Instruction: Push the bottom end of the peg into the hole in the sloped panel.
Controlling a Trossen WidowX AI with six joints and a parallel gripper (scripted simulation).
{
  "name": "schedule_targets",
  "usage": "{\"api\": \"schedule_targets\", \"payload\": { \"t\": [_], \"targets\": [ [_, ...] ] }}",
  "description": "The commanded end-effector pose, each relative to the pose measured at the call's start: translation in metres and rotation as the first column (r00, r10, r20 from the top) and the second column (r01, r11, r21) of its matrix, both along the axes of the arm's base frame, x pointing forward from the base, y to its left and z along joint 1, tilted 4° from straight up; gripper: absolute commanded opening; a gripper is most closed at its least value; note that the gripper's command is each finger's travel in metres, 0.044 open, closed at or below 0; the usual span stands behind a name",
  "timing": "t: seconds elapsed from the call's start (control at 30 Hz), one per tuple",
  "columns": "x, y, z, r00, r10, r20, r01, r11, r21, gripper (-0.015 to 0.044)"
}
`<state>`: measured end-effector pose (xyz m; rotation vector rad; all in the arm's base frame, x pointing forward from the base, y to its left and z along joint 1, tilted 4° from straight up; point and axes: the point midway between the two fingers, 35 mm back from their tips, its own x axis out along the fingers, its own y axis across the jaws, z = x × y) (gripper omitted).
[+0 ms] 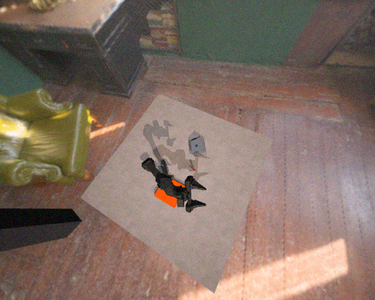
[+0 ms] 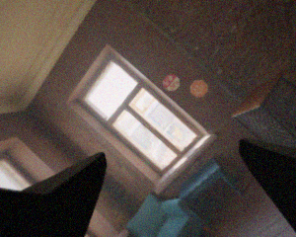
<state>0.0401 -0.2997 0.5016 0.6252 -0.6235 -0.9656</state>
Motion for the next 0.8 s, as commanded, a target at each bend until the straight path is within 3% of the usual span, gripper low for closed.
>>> {"api": "schedule_targets", "payload": {
  "t": [0.0,0.77],
  "targets": [
    [0.011,-0.011,-0.015,0.999,0.018,-0.029,-0.016,0.999,0.042,0.044],
    [0.089,-0.024,-0.096,0.943,0.217,-0.252,-0.162,0.961,0.223,0.044]
  ]
}}
